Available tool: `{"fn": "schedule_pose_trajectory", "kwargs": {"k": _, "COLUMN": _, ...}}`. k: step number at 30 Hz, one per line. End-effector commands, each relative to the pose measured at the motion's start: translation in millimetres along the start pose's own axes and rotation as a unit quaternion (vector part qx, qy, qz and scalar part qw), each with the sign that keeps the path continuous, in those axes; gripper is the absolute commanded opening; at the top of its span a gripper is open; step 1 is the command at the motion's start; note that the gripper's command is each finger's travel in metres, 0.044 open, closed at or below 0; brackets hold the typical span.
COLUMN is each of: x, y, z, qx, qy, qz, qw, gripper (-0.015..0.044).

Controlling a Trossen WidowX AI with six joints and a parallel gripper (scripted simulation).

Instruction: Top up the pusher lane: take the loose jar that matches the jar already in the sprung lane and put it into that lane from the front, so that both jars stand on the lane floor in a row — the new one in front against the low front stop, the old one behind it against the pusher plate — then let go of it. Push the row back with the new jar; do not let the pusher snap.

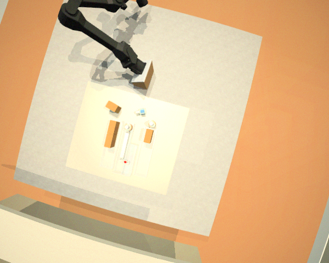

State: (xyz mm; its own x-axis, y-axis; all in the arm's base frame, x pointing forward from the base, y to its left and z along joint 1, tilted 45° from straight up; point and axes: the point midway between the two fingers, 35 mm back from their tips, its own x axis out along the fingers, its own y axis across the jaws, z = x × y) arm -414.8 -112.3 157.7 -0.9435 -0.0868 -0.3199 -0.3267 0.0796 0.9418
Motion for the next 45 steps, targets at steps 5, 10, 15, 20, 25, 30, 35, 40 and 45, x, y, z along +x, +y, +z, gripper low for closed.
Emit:
{"fn": "schedule_pose_trajectory", "kwargs": {"k": 5, "x": -5, "y": -2, "z": -24, "qx": -0.030, "qy": 0.022, "qz": -0.004, "qw": 0.999, "gripper": 0.0440}}
{"fn": "schedule_pose_trajectory", "kwargs": {"k": 10, "x": -21, "y": -3, "z": -77, "qx": -0.101, "qy": 0.072, "qz": -0.004, "qw": 0.992, "gripper": 0.0440}}
{"fn": "schedule_pose_trajectory", "kwargs": {"k": 15, "x": -46, "y": 3, "z": -129, "qx": -0.171, "qy": 0.124, "qz": 0.015, "qw": 0.977, "gripper": 0.0440}}
{"fn": "schedule_pose_trajectory", "kwargs": {"k": 20, "x": -82, "y": 14, "z": -179, "qx": -0.231, "qy": 0.176, "qz": 0.048, "qw": 0.956, "gripper": 0.0440}}
{"fn": "schedule_pose_trajectory", "kwargs": {"k": 25, "x": -129, "y": 25, "z": -226, "qx": -0.286, "qy": 0.230, "qz": 0.089, "qw": 0.926, "gripper": 0.0440}}
{"fn": "schedule_pose_trajectory", "kwargs": {"k": 30, "x": -189, "y": 33, "z": -267, "qx": -0.324, "qy": 0.290, "qz": 0.136, "qw": 0.890, "gripper": 0.0440}}
{"fn": "schedule_pose_trajectory", "kwargs": {"k": 35, "x": -241, "y": 40, "z": -292, "qx": -0.349, "qy": 0.335, "qz": 0.174, "qw": 0.858, "gripper": 0.0440}}
{"fn": "schedule_pose_trajectory", "kwargs": {"k": 40, "x": -294, "y": 42, "z": -314, "qx": -0.358, "qy": 0.385, "qz": 0.204, "qw": 0.826, "gripper": 0.0440}}
{"fn": "schedule_pose_trajectory", "kwargs": {"k": 45, "x": -367, "y": 43, "z": -334, "qx": -0.360, "qy": 0.454, "qz": 0.235, "qw": 0.781, "gripper": 0.0440}}
